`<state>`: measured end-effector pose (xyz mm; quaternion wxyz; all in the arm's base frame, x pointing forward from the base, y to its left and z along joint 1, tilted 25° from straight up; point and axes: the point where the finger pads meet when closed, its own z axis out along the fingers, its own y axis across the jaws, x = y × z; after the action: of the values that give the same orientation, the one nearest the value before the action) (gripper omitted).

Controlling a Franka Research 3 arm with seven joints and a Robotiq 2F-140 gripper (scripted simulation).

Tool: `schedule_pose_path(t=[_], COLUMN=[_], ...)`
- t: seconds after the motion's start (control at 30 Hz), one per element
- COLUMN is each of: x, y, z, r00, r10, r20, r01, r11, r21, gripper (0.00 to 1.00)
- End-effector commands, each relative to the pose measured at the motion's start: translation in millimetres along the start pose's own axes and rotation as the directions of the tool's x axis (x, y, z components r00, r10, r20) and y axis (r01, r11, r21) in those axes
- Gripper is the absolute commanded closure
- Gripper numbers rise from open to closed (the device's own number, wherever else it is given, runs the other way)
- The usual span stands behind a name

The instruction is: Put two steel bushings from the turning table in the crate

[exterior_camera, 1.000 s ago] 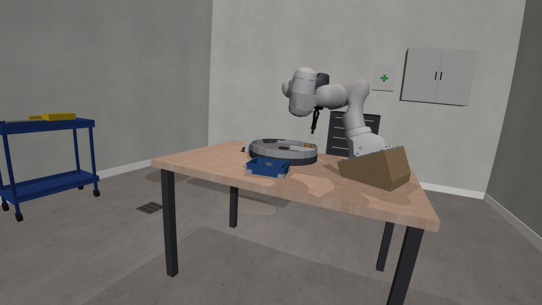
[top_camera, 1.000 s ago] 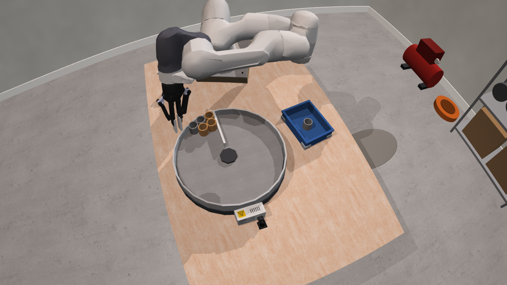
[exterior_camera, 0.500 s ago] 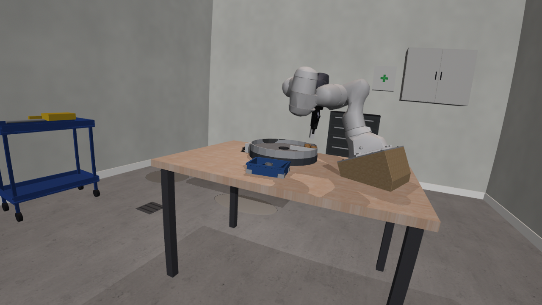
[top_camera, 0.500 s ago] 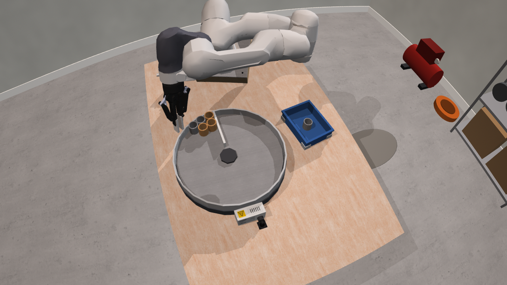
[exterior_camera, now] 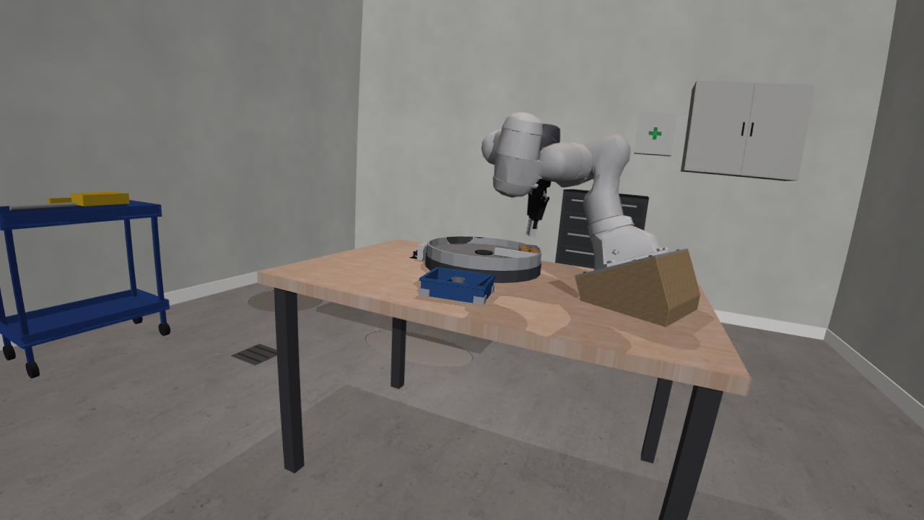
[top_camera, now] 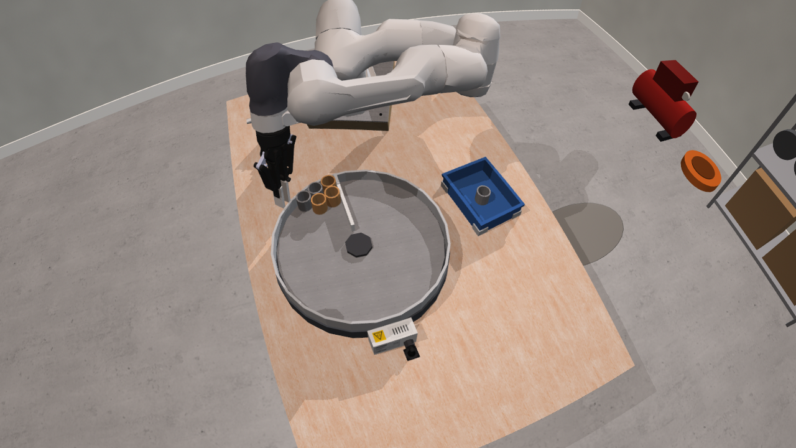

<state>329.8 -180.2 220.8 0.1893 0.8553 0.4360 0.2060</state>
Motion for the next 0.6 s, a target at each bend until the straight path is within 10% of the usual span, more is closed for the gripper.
schedule_pose_path(t=[0.0,0.57], x=[0.9,2.9], y=[-1.0,-4.7], z=[-0.2,-0.3], r00=[0.986,0.903], r10=[-0.167,-0.430], r20=[0.000,-0.006], r01=[0.167,0.430], r11=[0.986,0.903], r21=[0.005,0.017], gripper=[0.90,0.90])
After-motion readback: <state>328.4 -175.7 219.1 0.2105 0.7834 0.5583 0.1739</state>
